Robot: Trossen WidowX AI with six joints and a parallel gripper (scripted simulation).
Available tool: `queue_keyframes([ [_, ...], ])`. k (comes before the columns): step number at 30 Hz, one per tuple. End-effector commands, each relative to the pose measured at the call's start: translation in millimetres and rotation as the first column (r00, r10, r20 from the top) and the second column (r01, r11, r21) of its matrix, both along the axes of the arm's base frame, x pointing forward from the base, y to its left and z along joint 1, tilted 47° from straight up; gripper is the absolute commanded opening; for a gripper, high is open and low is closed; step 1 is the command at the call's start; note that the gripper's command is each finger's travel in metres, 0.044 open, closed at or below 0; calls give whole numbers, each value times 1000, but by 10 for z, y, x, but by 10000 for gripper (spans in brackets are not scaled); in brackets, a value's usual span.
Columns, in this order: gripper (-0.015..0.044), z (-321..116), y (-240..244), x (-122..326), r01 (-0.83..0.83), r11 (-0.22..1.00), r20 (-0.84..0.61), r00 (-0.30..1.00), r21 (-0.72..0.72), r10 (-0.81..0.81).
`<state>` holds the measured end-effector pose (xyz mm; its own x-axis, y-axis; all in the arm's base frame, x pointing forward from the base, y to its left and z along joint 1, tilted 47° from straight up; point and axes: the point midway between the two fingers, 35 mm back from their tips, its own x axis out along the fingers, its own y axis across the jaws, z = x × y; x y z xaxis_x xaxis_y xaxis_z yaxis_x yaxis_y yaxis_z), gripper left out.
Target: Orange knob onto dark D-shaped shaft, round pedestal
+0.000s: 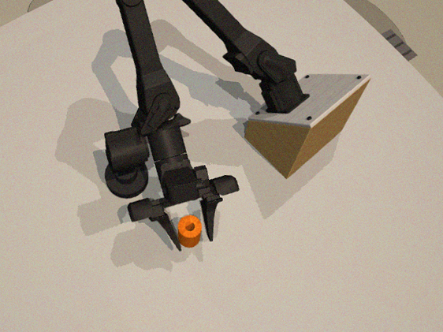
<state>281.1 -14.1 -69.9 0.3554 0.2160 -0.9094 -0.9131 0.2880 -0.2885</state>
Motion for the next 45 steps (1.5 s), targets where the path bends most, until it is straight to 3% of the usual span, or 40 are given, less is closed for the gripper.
queue_keyframes([
  [1,260,0,2,3,0,1000,1,1000,1,0],
  [6,260,0,2,3,0,1000,1,1000,1,0],
  [13,440,0,2,3,0,1000,1,1000,1,0],
  [19,440,27,31,7,3,1000,-1,1000,4,-3],
  [30,440,545,593,21,6,1000,-9,1000,-3,-6],
  [32,440,481,600,5,54,996,-96,994,-65,-60],
  [37,440,390,606,-72,146,906,-278,922,-398,-270],
  [42,440,550,653,-53,132,668,-207,891,-732,-403],
  [45,440,688,730,13,124,525,-116,909,-842,-401],
])
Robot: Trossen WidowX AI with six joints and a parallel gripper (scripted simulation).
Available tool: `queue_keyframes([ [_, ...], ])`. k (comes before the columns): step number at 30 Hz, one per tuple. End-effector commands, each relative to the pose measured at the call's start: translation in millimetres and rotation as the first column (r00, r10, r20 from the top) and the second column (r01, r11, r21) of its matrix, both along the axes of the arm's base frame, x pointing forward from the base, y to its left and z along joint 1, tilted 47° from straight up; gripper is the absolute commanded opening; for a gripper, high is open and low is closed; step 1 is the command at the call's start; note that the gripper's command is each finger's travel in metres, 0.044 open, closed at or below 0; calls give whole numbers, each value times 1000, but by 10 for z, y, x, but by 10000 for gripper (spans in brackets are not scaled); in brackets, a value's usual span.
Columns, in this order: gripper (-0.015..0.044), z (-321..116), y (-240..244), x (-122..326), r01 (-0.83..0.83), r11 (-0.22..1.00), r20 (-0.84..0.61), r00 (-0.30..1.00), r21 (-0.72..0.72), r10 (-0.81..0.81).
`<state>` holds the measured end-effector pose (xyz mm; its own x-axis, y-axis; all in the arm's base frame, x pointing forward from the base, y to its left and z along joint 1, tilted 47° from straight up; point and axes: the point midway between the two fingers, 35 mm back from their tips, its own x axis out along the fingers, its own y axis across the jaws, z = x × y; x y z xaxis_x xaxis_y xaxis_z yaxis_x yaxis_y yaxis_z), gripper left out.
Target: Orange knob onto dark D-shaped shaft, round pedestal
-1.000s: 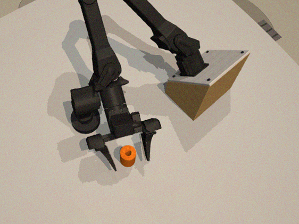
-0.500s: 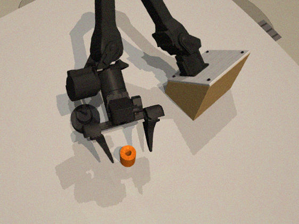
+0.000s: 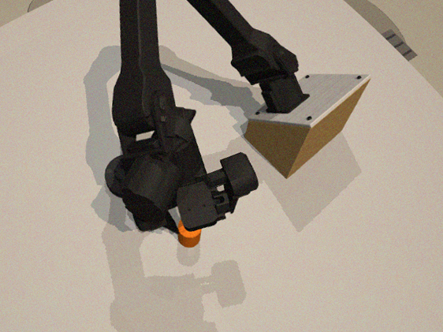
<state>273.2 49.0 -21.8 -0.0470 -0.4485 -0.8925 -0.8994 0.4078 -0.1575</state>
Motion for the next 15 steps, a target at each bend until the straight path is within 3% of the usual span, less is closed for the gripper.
queue_keyframes([
  [1,440,218,106,98,-37,942,12,999,-333,43],
  [12,440,213,111,93,-37,942,12,999,-333,43],
  [15,440,213,111,93,97,939,119,991,-331,-60],
])
